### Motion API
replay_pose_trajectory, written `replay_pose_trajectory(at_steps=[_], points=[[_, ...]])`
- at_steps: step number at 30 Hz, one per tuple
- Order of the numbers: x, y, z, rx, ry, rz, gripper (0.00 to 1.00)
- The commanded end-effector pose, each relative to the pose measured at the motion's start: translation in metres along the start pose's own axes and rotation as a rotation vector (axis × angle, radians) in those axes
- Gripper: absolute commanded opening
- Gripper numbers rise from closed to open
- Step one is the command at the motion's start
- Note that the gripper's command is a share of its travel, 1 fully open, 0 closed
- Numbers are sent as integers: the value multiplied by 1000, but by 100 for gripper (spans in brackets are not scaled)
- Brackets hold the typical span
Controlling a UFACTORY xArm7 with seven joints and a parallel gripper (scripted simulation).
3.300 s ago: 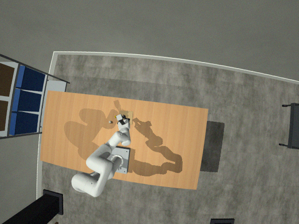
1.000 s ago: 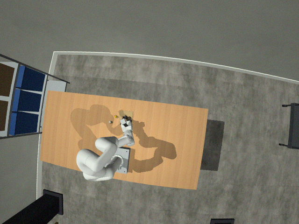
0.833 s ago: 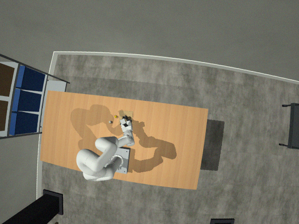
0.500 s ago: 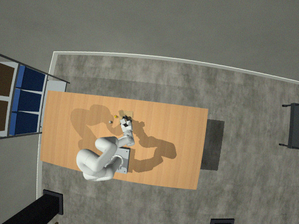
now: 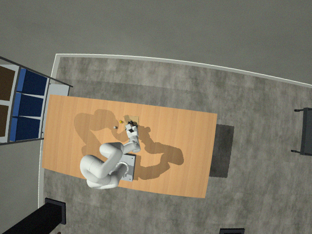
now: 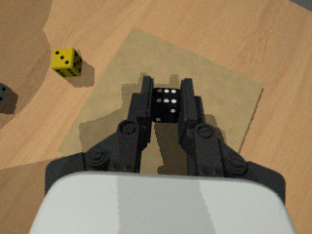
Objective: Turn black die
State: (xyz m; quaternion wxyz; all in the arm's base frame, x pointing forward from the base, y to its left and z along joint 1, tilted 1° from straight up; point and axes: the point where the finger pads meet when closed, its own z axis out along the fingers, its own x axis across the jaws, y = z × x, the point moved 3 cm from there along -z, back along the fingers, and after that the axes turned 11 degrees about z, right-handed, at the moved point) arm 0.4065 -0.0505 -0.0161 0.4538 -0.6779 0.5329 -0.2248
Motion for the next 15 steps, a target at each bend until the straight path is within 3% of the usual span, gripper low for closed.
replay_pose_trajectory(at_steps=[1,15], points=[[1,1,1,3,1,-1,15],[2,5,3,3,1,-1,15]])
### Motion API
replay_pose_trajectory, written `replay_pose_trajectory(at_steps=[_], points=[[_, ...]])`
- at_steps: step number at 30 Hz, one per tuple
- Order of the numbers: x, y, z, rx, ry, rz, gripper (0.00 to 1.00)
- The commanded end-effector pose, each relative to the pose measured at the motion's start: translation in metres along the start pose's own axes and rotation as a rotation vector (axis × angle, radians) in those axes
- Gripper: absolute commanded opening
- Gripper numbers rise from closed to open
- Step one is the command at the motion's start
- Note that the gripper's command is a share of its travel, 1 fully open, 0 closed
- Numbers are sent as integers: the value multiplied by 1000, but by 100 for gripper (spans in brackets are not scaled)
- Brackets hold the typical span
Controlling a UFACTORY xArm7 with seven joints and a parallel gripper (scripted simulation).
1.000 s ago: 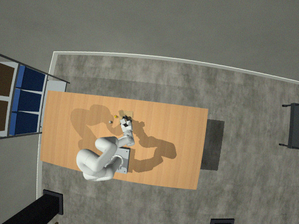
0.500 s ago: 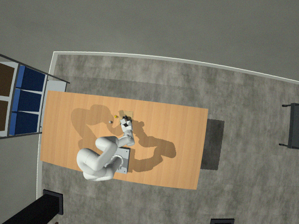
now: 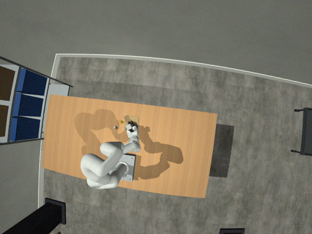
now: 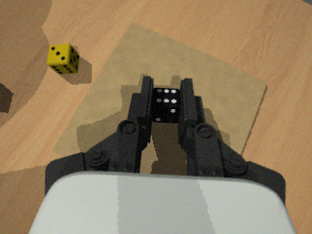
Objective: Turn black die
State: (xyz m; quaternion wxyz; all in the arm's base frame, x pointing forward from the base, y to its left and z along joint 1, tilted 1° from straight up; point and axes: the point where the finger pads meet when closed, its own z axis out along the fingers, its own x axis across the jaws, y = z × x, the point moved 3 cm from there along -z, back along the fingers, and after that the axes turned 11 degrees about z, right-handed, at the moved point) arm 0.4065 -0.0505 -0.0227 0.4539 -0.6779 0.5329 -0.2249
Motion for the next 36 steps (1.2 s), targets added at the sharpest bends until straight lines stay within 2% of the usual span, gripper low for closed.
replay_pose_trajectory(at_steps=[1,35,36], points=[[1,-1,0,2,1,-1,15],[1,-1,0,2,1,-1,15],[1,-1,0,2,1,-1,19]])
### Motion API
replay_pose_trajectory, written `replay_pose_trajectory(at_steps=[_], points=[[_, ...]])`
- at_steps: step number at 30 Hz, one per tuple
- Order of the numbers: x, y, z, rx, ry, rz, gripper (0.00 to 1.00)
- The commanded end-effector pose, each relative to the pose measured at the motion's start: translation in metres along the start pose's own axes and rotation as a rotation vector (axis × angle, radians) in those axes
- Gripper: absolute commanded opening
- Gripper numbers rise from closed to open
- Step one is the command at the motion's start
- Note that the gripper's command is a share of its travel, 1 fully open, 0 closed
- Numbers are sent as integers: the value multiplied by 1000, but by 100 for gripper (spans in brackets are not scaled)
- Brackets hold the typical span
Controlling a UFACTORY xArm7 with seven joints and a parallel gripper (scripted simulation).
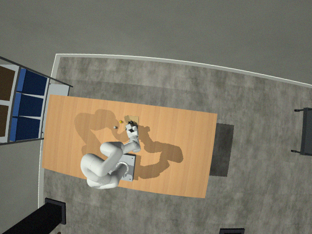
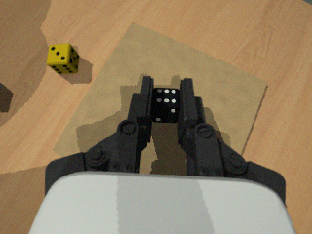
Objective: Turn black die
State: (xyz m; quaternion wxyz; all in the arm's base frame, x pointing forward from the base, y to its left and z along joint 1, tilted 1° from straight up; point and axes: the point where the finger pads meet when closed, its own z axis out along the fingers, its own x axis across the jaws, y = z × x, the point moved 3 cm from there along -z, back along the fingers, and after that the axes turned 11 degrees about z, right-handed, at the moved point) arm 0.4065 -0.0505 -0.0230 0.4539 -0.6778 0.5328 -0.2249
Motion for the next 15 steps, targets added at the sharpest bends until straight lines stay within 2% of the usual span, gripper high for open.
replay_pose_trajectory(at_steps=[1,2,3,5,6,8,9,11,12,15], points=[[0,-1,0,2,1,-1,19],[0,-1,0,2,1,-1,19],[0,-1,0,2,1,-1,23],[0,-1,0,2,1,-1,23],[0,-1,0,2,1,-1,28],[0,-1,0,2,1,-1,28],[0,-1,0,2,1,-1,32],[0,-1,0,2,1,-1,32],[0,-1,0,2,1,-1,36],[0,-1,0,2,1,-1,36]])
